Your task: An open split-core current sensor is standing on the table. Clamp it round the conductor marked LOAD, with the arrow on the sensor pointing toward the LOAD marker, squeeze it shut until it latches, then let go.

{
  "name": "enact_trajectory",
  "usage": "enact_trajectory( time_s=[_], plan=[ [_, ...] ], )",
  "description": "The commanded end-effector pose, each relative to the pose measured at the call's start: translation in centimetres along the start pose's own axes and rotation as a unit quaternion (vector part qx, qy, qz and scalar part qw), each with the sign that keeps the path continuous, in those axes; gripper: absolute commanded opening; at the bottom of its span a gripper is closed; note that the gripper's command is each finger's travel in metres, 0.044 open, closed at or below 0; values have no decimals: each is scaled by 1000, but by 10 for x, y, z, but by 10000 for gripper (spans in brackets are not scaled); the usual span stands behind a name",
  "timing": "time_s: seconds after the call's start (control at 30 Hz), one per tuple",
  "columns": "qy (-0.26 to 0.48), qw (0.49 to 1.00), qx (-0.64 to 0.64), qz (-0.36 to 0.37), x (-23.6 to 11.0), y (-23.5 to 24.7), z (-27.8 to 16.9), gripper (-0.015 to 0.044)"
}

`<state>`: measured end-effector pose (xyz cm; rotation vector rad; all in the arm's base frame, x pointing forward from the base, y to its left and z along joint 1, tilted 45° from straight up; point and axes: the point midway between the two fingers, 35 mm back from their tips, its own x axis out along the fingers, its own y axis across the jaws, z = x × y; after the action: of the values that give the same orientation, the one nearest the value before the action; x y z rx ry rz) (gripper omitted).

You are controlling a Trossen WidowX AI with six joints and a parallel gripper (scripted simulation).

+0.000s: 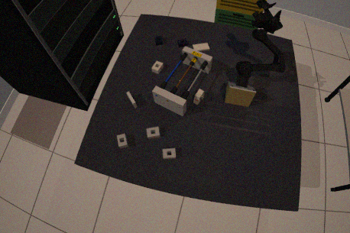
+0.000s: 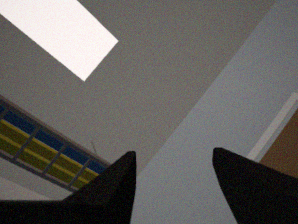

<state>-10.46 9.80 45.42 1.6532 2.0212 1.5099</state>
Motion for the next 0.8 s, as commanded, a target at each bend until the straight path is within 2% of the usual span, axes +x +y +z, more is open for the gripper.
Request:
enact_trajectory(
  time_s=[0.0, 0.13, 0.27, 0.43, 0.57, 0.77],
  plan=[
    [-1, 1000, 10, 4, 0, 2, 1, 241],
    [-4, 975, 202, 91, 0, 45, 28, 346],
    [20, 890, 407, 202, -12, 94, 67, 440],
    [92, 728, 594, 329, -44, 145, 116, 440],
    [149, 621, 664, 389, -69, 168, 144, 440],
    [267, 429, 726, 467, -120, 195, 187, 440]
  ],
)
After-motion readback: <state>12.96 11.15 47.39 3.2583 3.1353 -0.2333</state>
